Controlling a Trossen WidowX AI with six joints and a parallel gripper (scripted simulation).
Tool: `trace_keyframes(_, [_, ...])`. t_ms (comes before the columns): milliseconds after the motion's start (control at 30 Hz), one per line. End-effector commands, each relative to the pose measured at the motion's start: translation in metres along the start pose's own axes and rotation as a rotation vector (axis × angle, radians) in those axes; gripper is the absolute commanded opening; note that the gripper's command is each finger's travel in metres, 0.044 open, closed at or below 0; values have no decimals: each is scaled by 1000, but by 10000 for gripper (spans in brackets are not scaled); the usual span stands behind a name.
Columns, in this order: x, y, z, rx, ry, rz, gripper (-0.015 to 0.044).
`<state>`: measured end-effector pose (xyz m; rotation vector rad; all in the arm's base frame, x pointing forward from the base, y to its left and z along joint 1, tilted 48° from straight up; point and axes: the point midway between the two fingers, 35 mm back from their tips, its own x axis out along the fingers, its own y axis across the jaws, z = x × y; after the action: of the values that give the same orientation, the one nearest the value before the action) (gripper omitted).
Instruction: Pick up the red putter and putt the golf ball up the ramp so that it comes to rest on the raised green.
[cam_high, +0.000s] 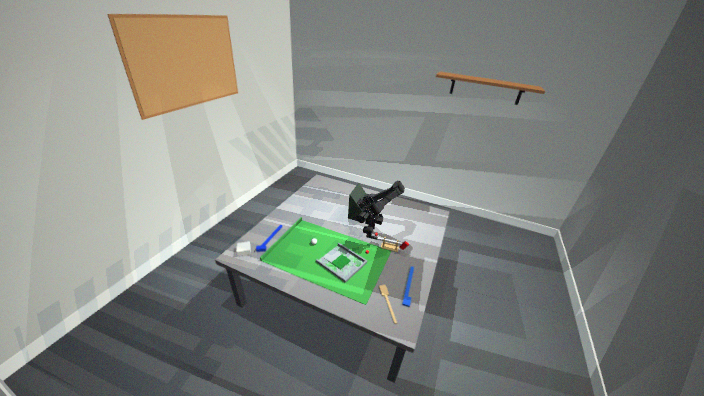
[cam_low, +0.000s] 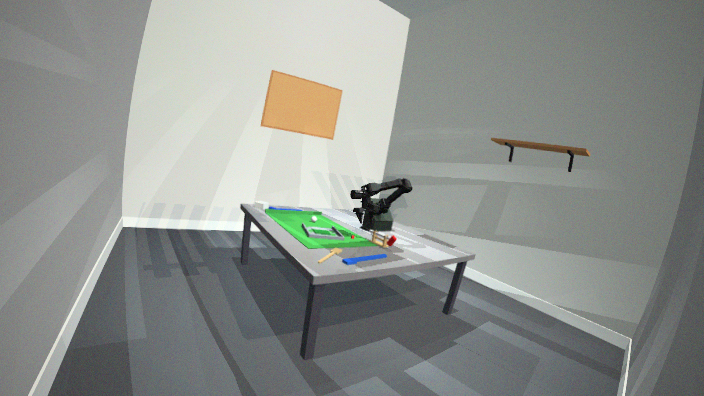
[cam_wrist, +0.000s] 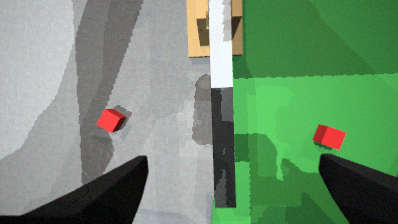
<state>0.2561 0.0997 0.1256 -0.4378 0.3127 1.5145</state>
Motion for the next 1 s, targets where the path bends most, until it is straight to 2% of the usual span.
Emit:
trace_keyframes(0, [5, 2, -2, -11, -9, 3, 440])
trace_keyframes(567, [44, 2, -11, -12, -11, 2, 440])
trace_keyframes(967, [54, 2, -14, -12, -11, 2, 440])
